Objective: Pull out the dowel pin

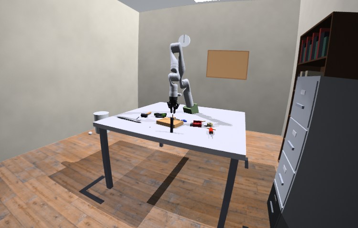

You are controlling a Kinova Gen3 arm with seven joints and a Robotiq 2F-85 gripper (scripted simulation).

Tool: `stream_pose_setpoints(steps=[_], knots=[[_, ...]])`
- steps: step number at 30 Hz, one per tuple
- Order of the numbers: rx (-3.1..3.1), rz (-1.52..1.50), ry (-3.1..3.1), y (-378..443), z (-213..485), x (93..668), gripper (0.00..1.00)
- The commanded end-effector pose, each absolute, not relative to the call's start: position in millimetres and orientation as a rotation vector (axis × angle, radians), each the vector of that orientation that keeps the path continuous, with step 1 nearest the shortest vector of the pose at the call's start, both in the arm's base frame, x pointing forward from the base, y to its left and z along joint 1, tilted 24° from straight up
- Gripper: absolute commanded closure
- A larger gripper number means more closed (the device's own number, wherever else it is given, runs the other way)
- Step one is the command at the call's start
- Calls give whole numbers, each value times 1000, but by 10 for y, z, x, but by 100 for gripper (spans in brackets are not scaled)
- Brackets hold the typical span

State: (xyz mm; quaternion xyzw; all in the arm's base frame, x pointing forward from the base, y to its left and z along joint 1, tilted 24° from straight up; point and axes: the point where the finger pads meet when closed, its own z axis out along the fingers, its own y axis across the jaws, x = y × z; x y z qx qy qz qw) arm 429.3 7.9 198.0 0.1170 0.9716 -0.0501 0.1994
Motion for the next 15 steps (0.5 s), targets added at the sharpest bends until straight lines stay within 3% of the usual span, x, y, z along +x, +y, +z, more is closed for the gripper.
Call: stream_pose_setpoints(steps=[1,15], knots=[[327,-139,2716,80,1985,4295,66],[327,-139,2716,79,1974,4300,66]])
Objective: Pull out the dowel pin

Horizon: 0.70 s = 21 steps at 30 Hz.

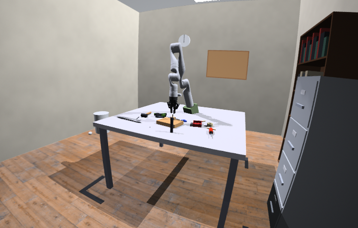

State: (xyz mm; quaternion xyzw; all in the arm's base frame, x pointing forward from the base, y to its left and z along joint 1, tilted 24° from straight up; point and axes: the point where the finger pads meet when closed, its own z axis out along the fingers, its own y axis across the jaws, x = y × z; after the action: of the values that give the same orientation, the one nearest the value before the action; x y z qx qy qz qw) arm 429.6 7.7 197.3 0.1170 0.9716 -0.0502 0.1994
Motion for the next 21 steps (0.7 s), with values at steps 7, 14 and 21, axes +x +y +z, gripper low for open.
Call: stream_pose_setpoints(steps=[7,14,21], knots=[[327,-139,2716,76,1953,4308,66],[327,-139,2716,68,1904,4329,66],[327,-139,2716,61,1858,4348,66]])
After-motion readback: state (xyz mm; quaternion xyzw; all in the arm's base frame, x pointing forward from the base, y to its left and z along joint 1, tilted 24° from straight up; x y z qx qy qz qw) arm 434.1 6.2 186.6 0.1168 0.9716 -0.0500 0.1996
